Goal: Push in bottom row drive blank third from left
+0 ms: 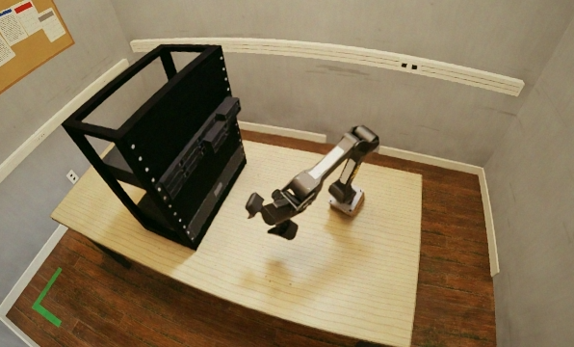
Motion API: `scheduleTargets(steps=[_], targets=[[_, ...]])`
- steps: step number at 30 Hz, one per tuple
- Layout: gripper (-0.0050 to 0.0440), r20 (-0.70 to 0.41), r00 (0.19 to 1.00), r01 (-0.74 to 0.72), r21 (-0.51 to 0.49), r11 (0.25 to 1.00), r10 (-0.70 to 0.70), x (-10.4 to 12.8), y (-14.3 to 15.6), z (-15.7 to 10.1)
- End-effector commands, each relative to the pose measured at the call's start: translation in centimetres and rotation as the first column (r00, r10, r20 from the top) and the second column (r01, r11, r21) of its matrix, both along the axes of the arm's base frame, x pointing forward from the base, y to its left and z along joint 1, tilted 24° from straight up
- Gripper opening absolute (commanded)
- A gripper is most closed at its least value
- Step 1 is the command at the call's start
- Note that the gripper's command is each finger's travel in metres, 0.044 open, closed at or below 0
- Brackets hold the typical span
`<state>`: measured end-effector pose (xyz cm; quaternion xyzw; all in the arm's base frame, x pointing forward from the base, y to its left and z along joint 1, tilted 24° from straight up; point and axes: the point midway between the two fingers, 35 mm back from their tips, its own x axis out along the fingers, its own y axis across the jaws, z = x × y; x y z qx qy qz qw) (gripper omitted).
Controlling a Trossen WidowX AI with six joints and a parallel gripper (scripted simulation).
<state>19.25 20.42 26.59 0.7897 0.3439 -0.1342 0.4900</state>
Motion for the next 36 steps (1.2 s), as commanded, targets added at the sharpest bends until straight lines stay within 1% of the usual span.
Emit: scheduleTargets(steps=[1,17,18,36], targets=[[0.0400,0.010,1.000,0.000,0.016,1.000,0.000,-0.05,-0.10,0.61],[0.0400,0.010,1.000,0.000,0.016,1.000,0.000,-0.05,-0.10,0.61],[0.0440,0.010,1.000,0.000,0.016,1.000,0.000,-0.05,-0.10,0.61],[0.0440,0.010,1.000,0.000,0.016,1.000,0.000,-0.05,-0.10,0.61]])
